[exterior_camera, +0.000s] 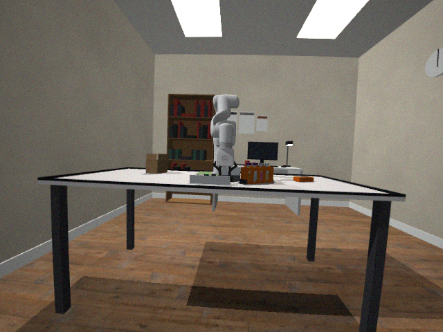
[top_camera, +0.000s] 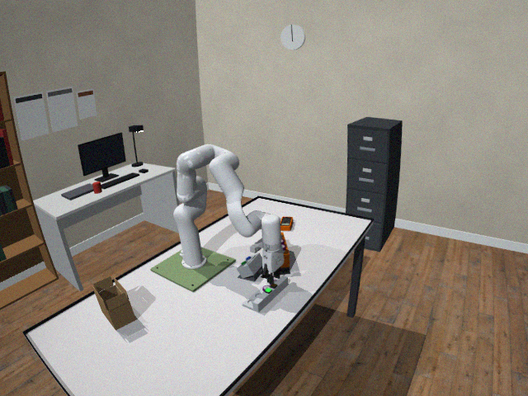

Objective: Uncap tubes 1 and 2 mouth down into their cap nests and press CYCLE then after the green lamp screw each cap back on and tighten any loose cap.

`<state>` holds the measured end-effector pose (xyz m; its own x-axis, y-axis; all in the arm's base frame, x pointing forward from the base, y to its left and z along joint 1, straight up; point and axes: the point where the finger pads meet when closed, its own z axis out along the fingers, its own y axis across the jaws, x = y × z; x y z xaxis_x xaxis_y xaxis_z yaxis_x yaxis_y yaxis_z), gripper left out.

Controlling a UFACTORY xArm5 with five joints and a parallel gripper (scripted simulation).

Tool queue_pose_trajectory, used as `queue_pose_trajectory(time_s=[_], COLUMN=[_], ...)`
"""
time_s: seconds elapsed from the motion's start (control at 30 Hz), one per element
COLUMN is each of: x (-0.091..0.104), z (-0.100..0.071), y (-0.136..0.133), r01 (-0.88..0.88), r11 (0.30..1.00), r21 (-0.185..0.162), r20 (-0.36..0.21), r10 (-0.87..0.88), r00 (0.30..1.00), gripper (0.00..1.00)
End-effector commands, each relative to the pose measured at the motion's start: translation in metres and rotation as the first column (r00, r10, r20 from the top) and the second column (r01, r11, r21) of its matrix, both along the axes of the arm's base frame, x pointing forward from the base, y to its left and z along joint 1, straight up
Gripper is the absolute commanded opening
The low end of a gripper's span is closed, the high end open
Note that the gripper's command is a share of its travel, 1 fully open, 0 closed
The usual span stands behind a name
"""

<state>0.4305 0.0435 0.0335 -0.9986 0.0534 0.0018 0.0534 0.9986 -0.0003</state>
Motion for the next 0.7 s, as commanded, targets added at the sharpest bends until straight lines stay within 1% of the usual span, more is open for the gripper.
queue_pose_trajectory(time_s=[0.0, 0.27, 0.67], x=[0.0026, 0.0024, 0.0006], z=[-0.0017, -0.0022, -0.0083], y=[0.0003, 0.0002, 0.0000], r01=[0.000, 0.000, 0.000], r11=[1.000, 1.000, 1.000], r21=[-0.007, -0.007, -0.007], r20=[0.005, 0.005, 0.005], r10=[0.000, 0.000, 0.000], r00=[1.000, 1.000, 1.000], gripper=[0.46, 0.46, 0.46])
